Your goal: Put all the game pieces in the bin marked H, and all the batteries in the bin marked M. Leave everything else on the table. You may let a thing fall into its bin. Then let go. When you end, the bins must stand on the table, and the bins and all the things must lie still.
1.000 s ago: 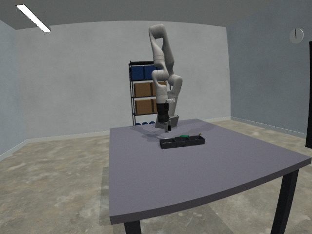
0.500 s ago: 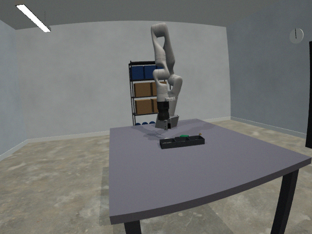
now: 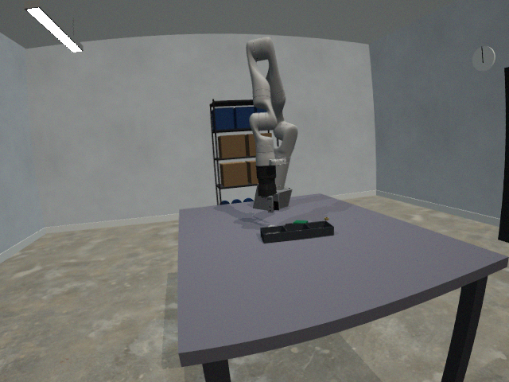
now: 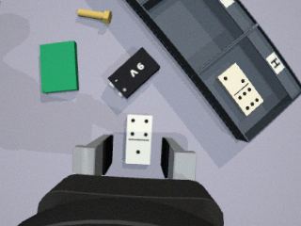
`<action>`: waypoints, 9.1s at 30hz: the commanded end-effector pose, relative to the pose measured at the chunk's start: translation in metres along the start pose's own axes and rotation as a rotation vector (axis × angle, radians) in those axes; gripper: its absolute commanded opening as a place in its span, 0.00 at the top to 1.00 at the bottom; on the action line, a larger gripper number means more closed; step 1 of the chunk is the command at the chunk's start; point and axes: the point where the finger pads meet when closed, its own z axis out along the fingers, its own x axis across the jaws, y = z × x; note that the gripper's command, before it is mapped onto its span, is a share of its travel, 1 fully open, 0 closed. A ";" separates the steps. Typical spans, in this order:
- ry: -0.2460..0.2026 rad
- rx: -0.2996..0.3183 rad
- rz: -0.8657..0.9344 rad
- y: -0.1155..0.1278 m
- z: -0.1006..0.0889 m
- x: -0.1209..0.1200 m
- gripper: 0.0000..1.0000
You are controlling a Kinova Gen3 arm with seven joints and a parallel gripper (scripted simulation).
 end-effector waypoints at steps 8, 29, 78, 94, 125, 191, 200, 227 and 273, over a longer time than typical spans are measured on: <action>0.001 0.000 0.000 0.000 0.000 0.000 0.21; 0.001 0.000 0.000 -0.004 0.048 -0.006 0.21; 0.001 0.000 0.000 -0.001 0.067 -0.001 0.21; 0.001 0.000 0.000 -0.001 0.067 0.000 0.51; 0.001 0.000 0.000 -0.001 0.027 0.000 0.51; 0.002 -0.001 -0.728 -0.059 0.014 0.105 0.51; 0.002 -0.001 -0.728 -0.059 0.014 0.104 0.51; 0.002 0.000 -0.728 -0.059 0.044 0.103 0.51; 0.002 -0.001 -0.728 -0.059 0.027 0.103 0.35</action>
